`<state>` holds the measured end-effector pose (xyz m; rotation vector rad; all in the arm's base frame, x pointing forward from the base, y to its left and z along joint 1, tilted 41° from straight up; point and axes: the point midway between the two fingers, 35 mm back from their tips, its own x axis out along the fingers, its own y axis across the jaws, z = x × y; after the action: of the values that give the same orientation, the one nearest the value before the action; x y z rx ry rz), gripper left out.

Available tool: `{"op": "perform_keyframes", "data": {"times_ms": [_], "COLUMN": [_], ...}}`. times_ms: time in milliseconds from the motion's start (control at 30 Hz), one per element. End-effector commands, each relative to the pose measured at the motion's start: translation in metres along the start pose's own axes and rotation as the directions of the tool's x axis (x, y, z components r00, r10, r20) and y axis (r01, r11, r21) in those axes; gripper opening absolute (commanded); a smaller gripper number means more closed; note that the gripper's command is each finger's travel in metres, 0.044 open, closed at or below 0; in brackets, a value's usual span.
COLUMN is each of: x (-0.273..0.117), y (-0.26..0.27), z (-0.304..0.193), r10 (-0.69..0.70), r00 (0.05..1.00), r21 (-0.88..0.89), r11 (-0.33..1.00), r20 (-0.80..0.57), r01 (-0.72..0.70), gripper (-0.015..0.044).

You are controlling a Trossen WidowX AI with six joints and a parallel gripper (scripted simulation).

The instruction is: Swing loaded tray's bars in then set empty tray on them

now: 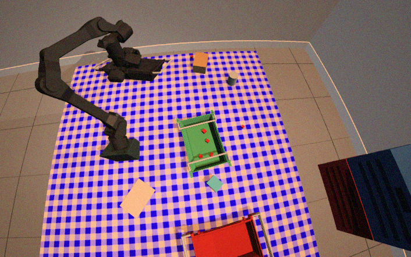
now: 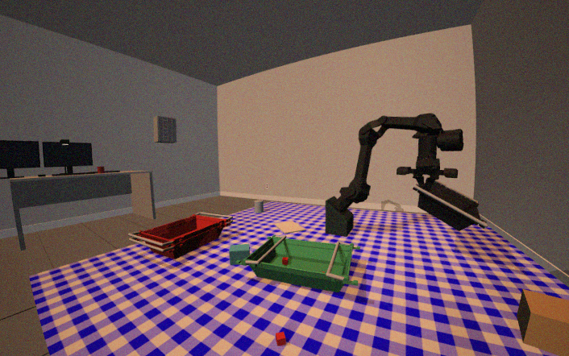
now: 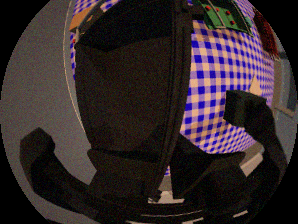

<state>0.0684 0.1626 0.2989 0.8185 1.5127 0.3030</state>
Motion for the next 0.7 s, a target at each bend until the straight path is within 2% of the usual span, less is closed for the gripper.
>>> {"op": "perform_keyframes", "data": {"times_ms": [0, 667], "x": [-0.004, 0.019], "y": [0.004, 0.014], "z": [0.0, 0.061], "r10": [0.017, -0.082], "r00": [1.0, 0.995], "r21": [-0.007, 0.159], "r11": [1.0, 0.985], "r20": [0.003, 0.058], "r01": [-0.017, 0.071], "gripper": [0.0, 0.0]}}
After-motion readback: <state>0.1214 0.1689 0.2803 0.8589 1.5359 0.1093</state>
